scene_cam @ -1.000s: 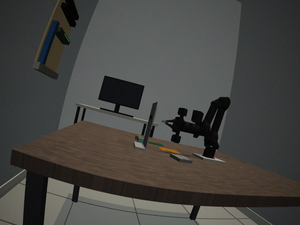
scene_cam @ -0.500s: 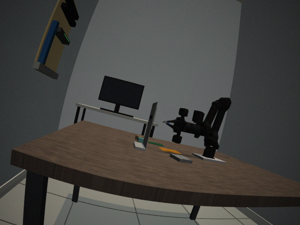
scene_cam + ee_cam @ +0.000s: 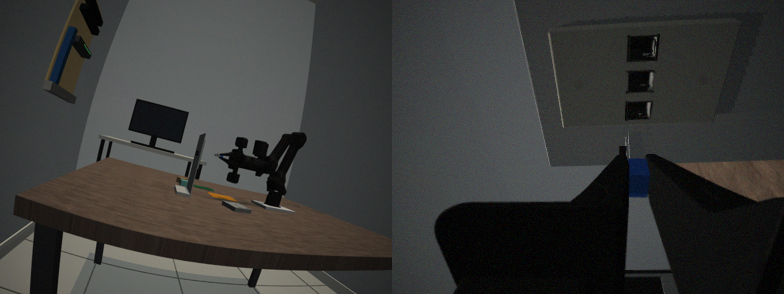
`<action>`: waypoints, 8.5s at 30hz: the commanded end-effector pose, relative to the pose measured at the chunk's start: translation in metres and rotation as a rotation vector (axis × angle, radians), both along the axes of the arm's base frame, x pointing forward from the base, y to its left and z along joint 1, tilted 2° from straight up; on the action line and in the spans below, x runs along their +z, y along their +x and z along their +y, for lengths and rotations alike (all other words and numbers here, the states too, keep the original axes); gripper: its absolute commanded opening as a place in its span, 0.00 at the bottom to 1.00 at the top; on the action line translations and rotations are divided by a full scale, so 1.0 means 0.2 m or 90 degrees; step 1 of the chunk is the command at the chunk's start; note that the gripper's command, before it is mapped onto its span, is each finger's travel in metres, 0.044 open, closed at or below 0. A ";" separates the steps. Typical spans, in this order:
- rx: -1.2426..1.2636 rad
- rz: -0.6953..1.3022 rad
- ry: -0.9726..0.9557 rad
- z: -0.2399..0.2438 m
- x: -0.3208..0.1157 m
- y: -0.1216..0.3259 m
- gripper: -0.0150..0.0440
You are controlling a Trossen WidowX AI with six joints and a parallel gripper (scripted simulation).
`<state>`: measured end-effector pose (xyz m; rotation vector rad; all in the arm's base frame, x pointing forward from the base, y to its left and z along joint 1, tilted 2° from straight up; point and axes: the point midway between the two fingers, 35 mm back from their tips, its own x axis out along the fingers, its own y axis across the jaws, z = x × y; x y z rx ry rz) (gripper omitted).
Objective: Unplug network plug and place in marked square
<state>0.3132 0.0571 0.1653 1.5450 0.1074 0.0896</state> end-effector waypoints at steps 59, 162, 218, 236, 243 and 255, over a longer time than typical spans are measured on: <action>-0.153 0.363 -0.023 -0.40 -0.16 -0.17 0.25; -0.246 0.599 0.038 -0.59 -0.60 -0.44 0.52; -0.243 0.601 0.037 -0.56 -0.31 -0.48 0.52; -0.243 0.601 0.037 -0.55 -0.19 -0.49 0.52; -0.243 0.601 0.038 -0.55 -0.15 -0.50 0.52; -0.239 0.604 0.037 -0.54 -0.07 -0.50 0.52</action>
